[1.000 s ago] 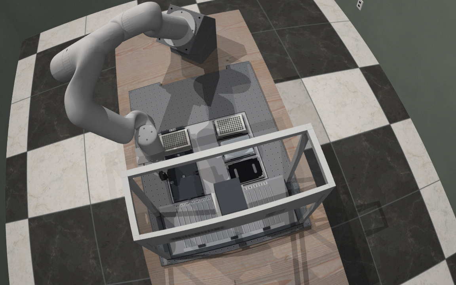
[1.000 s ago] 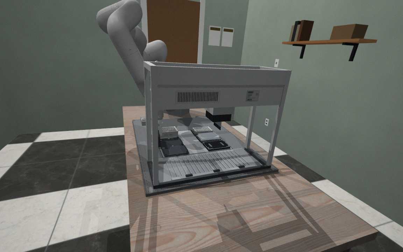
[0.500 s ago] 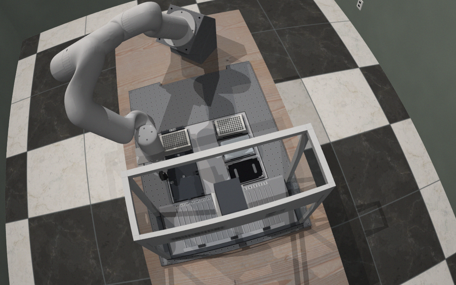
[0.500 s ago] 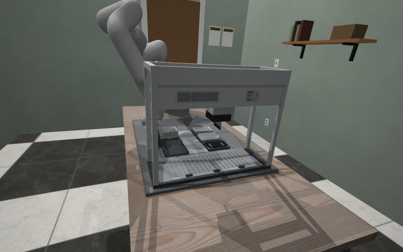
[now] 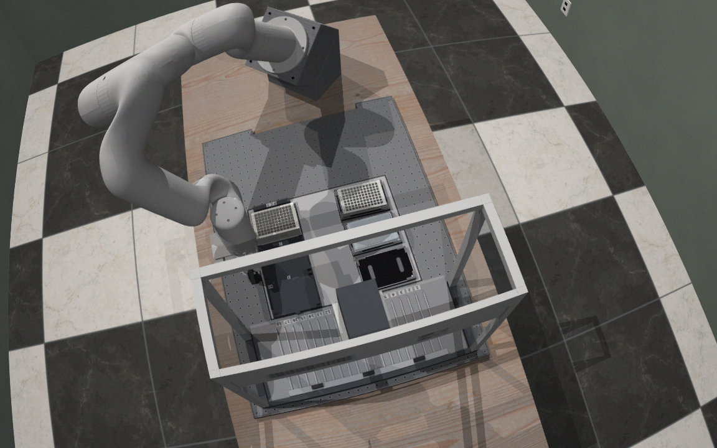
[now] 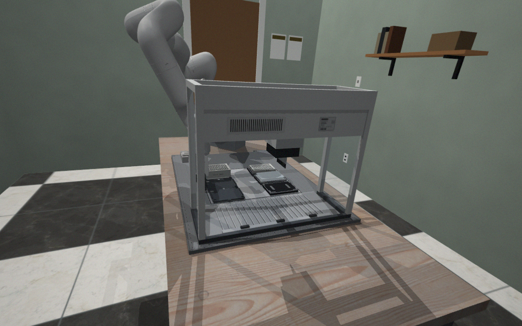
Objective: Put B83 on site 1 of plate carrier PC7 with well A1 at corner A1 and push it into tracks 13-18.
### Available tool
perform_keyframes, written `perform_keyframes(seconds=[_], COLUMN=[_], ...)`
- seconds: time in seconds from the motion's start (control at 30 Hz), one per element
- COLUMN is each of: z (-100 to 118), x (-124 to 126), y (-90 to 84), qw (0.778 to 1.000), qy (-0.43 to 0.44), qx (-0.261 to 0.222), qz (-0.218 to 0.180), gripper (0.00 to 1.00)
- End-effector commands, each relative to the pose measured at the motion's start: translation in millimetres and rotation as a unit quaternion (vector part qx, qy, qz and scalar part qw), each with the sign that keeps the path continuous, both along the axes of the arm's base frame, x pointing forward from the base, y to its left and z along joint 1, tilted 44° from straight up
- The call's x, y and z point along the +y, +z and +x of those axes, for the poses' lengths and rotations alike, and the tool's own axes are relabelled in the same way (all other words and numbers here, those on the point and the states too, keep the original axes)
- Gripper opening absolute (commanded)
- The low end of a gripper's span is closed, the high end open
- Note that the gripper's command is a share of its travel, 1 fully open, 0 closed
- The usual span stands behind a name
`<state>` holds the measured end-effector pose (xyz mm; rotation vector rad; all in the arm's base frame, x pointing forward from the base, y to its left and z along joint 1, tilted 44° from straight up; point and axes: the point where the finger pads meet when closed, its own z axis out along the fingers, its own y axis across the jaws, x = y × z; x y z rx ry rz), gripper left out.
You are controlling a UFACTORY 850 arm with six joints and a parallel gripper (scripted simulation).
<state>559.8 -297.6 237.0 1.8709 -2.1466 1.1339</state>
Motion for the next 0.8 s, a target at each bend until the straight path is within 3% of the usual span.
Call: perform_keyframes(seconds=[0.0,0.77], z=[-0.3,-3.5], x=[-2.1,-12.5], y=[2.1,8.5], qw=[1.000,1.000], qy=[0.000,0.000], qx=[-0.001,-0.001], qz=[0.000,0.000], gripper=[1.00,1.00])
